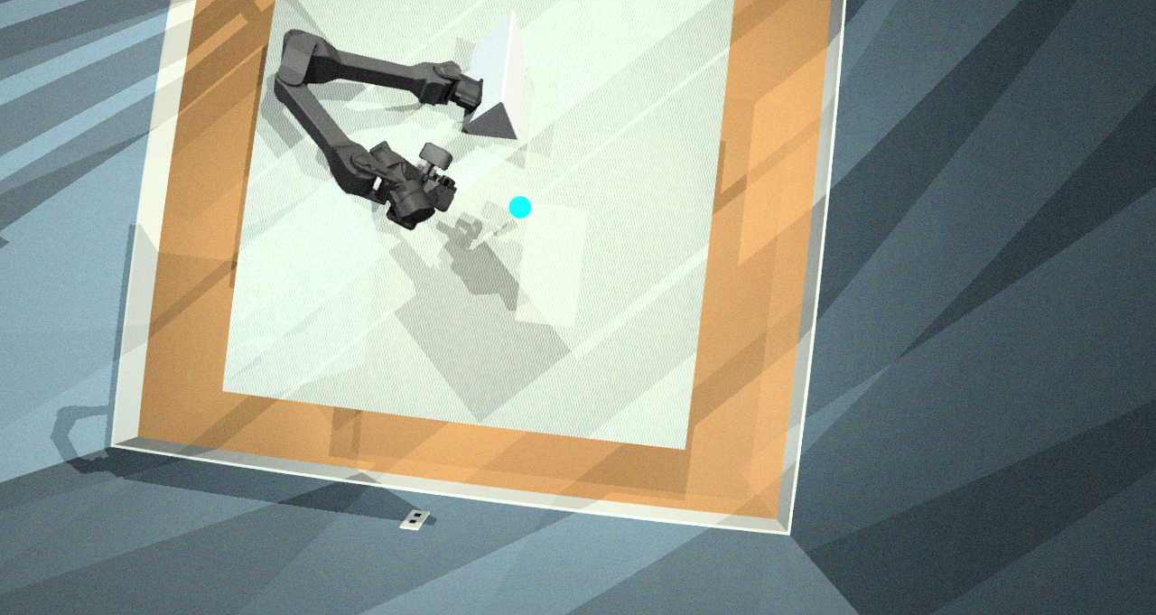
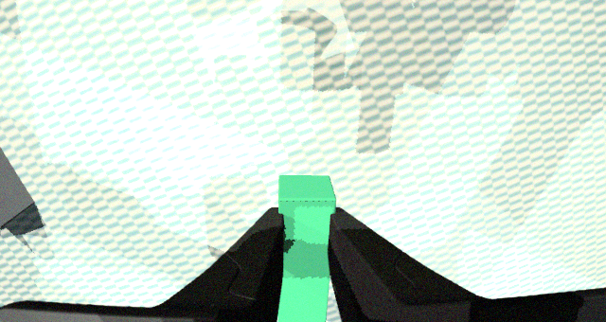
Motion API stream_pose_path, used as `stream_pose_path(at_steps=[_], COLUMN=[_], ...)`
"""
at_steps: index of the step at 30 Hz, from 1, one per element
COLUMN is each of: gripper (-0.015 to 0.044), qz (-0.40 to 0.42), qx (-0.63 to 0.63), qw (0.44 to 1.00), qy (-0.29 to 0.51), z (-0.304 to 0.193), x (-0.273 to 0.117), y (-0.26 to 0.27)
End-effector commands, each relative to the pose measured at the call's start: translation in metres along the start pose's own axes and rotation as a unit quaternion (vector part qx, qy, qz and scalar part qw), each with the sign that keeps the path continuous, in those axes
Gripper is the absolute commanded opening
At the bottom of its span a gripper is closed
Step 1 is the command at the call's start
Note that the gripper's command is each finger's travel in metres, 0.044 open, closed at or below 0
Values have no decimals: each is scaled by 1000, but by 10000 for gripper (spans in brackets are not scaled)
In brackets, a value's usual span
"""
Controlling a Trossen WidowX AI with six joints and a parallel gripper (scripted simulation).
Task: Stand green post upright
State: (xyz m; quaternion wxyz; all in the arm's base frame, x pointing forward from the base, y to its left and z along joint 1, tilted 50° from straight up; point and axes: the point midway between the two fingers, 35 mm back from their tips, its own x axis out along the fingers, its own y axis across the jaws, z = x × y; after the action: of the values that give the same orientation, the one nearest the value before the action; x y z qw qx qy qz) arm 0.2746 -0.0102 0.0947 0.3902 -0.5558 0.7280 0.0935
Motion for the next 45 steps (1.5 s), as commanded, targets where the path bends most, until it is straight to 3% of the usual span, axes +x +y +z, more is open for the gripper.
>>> stream_pose_path(at_steps=[1,45], gripper=[23,23], qz=[1,1], qx=[2,3], qw=[1000,1000], qy=[-4,5], z=[15,140], x=[-2,-4], y=[4,78])
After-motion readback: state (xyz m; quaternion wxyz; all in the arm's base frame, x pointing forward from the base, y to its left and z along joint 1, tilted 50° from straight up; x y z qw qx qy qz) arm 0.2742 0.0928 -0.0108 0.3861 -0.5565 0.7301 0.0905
